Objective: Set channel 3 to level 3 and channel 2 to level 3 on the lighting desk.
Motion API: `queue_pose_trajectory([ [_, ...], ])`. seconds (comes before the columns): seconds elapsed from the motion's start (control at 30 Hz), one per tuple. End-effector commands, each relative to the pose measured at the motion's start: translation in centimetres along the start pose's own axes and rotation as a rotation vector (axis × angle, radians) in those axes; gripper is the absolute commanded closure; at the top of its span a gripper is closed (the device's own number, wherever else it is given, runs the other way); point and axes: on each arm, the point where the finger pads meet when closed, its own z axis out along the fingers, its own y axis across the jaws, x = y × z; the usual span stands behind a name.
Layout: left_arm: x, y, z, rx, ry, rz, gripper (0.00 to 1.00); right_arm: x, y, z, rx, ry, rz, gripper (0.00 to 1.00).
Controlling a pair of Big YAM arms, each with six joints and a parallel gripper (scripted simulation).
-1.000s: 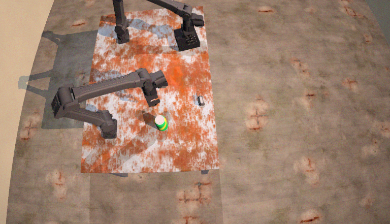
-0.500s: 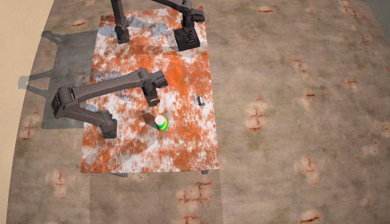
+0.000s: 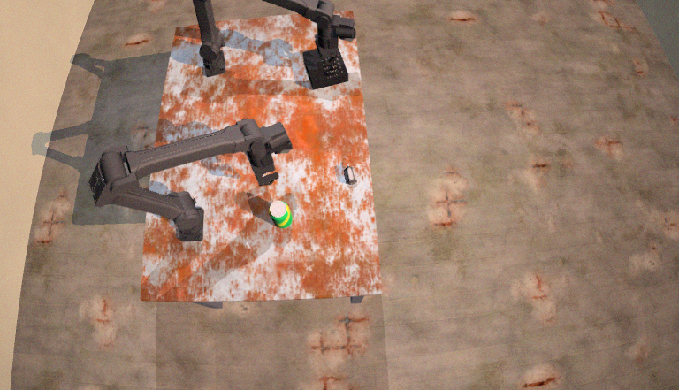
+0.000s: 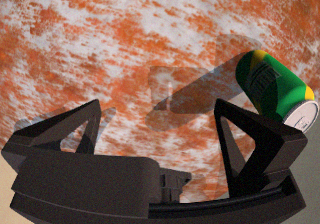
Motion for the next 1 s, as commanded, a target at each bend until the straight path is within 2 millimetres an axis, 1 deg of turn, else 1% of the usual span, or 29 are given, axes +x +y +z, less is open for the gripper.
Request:
queue_pose_trajectory([
  [0.0, -1.7, -0.8, -3.3, 0.028, -0.061, -0.009, 0.00, -1.1, 0.1, -1.1, -0.002, -0.033, 0.000, 0.00],
  [0.03, -1.7, -0.8, -3.3, 0.028, -0.061, -0.009, 0.00, -1.1, 0.1, -1.1, -0.002, -0.033, 0.000, 0.00],
  [0.2, -1.6, -0.8, -5.1, 0.030, -0.066, -0.009, 0.00, -1.1, 0.1, -1.1, -0.002, -0.033, 0.000, 0.00],
  [0.53, -1.3, -0.6, -10.7, 0.031, -0.068, -0.009, 0.00, -1.1, 0.1, -1.1, -0.002, -0.033, 0.000, 0.00],
  [0.63, -1.3, -0.7, -10.7, 0.026, -0.058, -0.009, 0.00, -1.1, 0.1, -1.1, -0.002, -0.033, 0.000, 0.00],
  [0.67, -1.4, -0.7, -10.1, 0.018, -0.040, -0.009, 0.00, -1.1, 0.1, -1.1, -0.002, -0.033, 0.000, 0.00],
  [0.77, -1.3, -0.6, -11.8, 0.026, -0.056, -0.009, 0.00, -1.1, 0.1, -1.1, -0.002, -0.033, 0.000, 0.00],
  [0.83, -1.2, -0.6, -12.6, 0.029, -0.064, -0.009, 0.00, -1.1, 0.1, -1.1, -0.002, -0.033, 0.000, 0.00],
  [0.9, -1.1, -0.6, -12.9, 0.031, -0.068, -0.009, 0.00, -1.1, 0.1, -1.1, -0.002, -0.033, 0.000, 0.00],
  [0.97, -0.9, -0.5, -12.5, 0.026, -0.058, -0.009, 0.00, -1.1, 0.1, -1.1, -0.002, -0.033, 0.000, 0.00],
])
